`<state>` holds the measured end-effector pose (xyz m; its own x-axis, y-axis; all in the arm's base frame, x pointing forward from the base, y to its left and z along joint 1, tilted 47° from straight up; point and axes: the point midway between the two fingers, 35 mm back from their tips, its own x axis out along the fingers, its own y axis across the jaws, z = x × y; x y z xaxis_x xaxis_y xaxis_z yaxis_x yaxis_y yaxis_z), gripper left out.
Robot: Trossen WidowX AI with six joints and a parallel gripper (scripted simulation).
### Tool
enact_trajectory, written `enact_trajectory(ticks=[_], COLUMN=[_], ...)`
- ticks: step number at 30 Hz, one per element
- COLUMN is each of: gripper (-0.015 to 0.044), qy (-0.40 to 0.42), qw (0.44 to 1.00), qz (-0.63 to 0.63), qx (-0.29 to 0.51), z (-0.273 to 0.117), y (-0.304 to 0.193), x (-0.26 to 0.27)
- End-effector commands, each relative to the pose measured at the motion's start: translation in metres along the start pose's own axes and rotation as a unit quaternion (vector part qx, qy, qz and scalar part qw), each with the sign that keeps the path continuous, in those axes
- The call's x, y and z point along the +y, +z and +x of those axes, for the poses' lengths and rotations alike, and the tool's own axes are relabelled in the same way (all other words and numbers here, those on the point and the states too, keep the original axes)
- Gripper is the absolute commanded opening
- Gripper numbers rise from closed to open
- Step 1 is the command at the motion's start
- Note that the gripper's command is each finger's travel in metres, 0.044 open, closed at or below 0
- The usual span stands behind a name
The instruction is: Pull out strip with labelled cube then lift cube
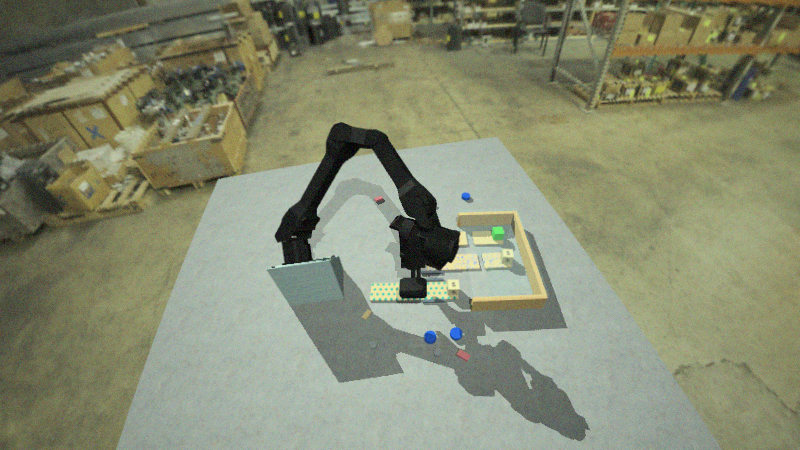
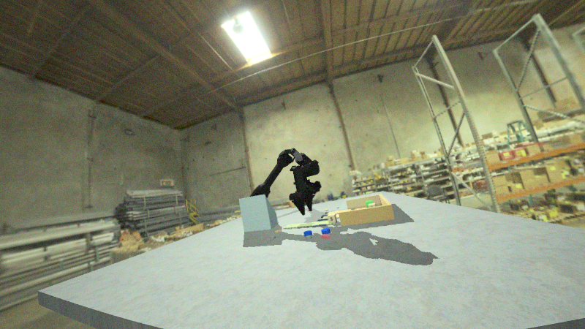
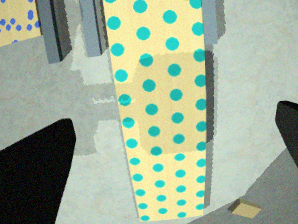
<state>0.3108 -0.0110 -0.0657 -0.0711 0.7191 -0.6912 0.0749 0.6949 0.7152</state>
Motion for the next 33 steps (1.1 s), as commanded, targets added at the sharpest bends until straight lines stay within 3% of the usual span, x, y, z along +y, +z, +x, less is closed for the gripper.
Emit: enact_trajectory(ticks=[1,23,30,33], gripper=[0.044,0.044,0.0256,0.025], qy=[0.002,0.002,0.002,0.002], qw=[1.0,1.0,1.0,1.0], qz=[0.002,0.0,0.0,0.0], qx=[0.001,-0.001,-0.001,-0.001], z=[-0.001,-0.009,0.0,0.005], y=[0.015,0.104,0.105,0.105], x=[0.001,0.007,0.007,0.007])
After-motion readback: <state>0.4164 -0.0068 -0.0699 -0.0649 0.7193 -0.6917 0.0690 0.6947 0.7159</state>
